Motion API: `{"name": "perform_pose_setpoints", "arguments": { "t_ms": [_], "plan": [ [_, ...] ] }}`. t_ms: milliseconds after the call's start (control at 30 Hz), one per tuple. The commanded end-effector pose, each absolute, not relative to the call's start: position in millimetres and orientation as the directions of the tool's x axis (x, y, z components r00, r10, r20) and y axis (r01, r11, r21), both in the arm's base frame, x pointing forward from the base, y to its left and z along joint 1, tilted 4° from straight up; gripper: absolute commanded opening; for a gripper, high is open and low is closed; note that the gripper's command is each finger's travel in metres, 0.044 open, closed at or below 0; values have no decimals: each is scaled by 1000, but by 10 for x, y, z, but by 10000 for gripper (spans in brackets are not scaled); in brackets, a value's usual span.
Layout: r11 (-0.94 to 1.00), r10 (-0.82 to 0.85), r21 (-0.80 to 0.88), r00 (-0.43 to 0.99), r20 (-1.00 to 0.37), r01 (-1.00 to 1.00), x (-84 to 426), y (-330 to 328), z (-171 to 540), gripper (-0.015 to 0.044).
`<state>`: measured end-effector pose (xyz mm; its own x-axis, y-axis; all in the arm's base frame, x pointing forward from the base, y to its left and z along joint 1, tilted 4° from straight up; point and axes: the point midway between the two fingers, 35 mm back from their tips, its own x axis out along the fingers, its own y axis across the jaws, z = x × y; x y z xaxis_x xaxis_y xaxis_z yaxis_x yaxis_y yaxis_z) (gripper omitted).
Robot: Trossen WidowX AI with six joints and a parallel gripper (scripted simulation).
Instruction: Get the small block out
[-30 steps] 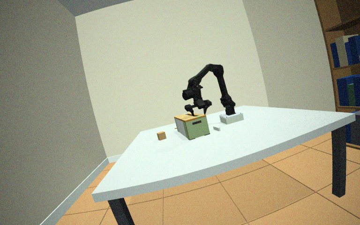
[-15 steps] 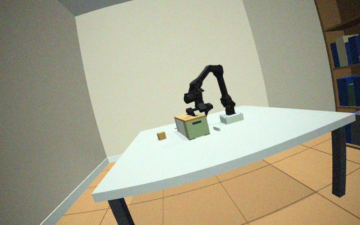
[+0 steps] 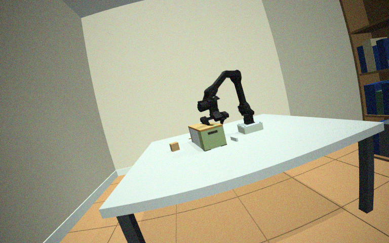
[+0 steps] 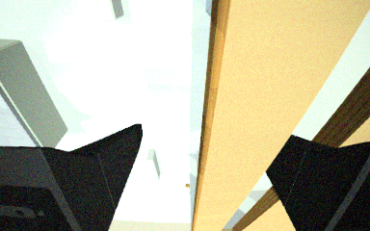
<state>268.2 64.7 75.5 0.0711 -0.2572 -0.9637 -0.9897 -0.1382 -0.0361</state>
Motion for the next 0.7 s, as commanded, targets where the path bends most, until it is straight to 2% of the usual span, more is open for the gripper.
{"name": "perform_pose_setpoints", "arguments": {
  "t_ms": [0, 367, 667],
  "plan": [
    [-140, -263, -39, 75, -962, -989, 2693, 542, 749, 400],
    [-140, -265, -39, 75, -961, -989, 2730, 275, 732, 400],
    [-140, -264, -39, 75, -962, -989, 2693, 414, 740, 400]
  ]
}}
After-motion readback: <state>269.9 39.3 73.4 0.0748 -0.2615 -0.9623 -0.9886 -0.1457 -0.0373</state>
